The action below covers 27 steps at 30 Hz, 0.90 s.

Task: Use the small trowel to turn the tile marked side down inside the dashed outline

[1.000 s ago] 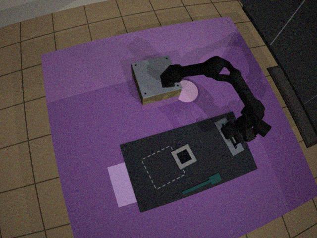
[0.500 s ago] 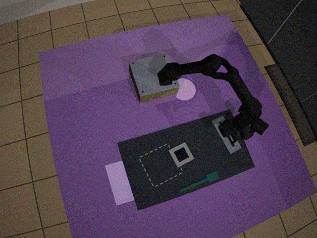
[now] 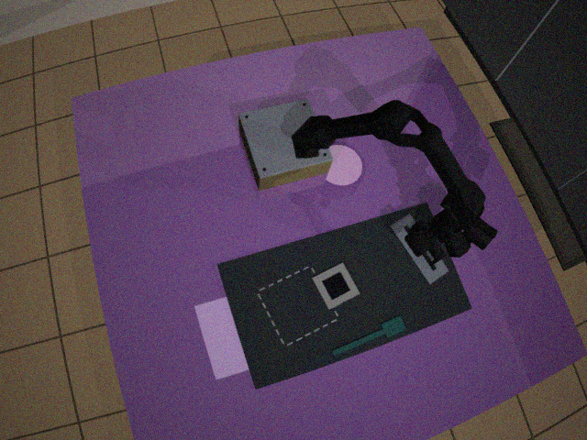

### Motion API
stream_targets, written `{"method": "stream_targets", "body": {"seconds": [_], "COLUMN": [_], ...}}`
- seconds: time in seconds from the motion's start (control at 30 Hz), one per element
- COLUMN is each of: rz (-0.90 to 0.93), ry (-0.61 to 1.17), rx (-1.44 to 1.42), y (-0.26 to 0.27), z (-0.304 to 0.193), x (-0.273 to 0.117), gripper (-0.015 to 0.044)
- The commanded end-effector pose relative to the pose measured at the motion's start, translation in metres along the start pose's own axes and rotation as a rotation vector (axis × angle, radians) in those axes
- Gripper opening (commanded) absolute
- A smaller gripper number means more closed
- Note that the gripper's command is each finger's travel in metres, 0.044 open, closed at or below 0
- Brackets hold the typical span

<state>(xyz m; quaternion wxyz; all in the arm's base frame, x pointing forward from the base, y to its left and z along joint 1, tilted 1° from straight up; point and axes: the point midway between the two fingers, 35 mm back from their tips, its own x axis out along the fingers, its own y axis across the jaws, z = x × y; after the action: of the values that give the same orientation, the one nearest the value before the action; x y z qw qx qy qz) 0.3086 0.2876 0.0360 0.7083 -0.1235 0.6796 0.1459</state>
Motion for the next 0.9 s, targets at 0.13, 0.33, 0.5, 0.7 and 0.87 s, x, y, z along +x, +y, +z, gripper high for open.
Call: {"method": "stream_targets", "body": {"seconds": [0.13, 0.33, 0.5, 0.7, 0.87], "rz": [-0.001, -0.001, -0.001, -0.001, -0.001], "ry": [-0.001, -0.001, 0.000, 0.000, 0.000], "rx": [-0.227, -0.407, -0.554, -0.726, -0.870], "y": [0.0000, 0.0000, 0.0000, 0.0001, 0.0001], "z": [0.0001, 0.0001, 0.0001, 0.0001, 0.0001], "x": [0.0004, 0.0004, 0.0004, 0.0004, 0.0004], "gripper": [0.0130, 0.0130, 0.0130, 0.0130, 0.0130]}}
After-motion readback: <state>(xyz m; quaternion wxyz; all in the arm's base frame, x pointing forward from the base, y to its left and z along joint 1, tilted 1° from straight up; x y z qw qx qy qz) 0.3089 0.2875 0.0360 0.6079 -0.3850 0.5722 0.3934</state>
